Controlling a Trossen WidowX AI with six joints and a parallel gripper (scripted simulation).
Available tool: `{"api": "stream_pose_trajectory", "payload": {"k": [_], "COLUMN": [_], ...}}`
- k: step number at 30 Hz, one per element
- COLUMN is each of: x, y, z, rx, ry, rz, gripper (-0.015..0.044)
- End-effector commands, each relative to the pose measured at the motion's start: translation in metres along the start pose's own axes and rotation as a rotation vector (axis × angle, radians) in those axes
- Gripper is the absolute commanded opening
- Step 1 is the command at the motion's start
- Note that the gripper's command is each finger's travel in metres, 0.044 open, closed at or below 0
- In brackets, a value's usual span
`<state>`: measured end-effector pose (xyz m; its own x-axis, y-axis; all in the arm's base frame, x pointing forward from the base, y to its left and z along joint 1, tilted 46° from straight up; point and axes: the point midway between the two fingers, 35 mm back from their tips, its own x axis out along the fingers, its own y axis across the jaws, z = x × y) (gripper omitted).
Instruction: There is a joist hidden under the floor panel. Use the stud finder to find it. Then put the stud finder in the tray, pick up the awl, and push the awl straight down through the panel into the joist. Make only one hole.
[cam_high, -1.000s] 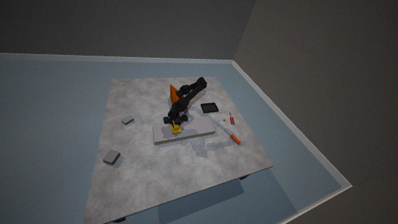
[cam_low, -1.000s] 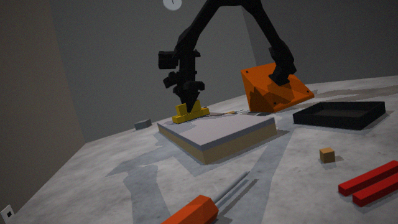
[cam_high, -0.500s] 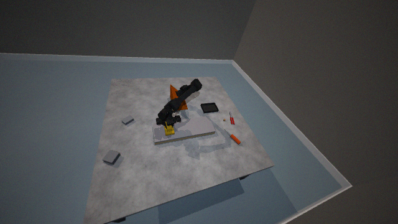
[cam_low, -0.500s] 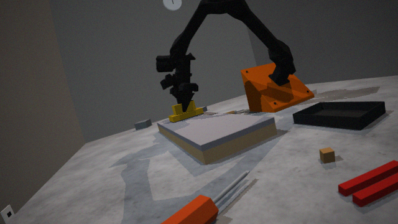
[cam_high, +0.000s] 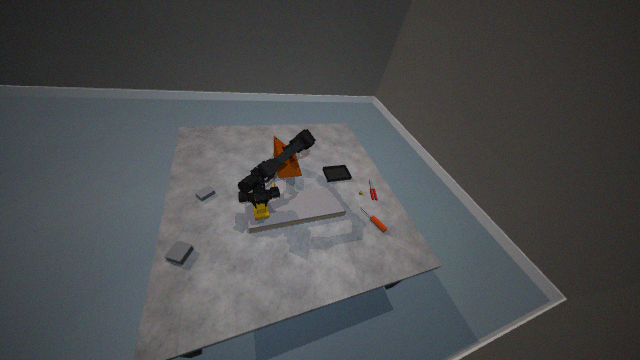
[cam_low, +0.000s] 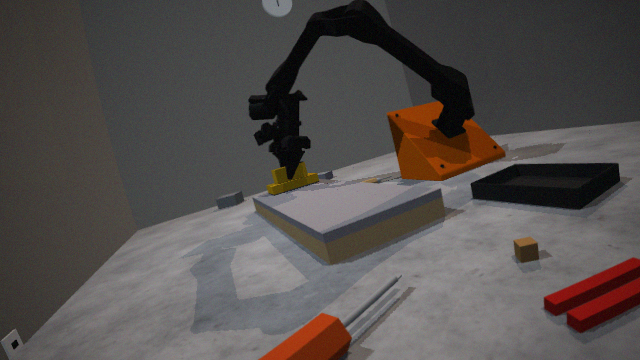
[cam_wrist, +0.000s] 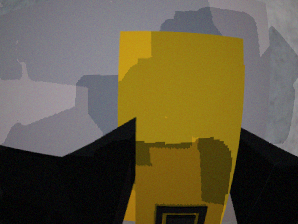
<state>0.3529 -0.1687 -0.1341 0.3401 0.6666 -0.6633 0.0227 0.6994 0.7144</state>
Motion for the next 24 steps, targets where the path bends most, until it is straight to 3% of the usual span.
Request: {"api": "stream_pose_trajectory", "payload": {"k": [1,12,24], "x": [0.000,-0.004,-0.056], "y": [-0.007,-0.003,-0.008], "z": [0.000,0.002,0.019], "rx": [-0.004,0.001,-0.002], "ry": [0.003,0.000,0.002], "rz": [-0.005,-0.002,-0.008], "gripper": [0.0000,0.0000,0.0000]}}
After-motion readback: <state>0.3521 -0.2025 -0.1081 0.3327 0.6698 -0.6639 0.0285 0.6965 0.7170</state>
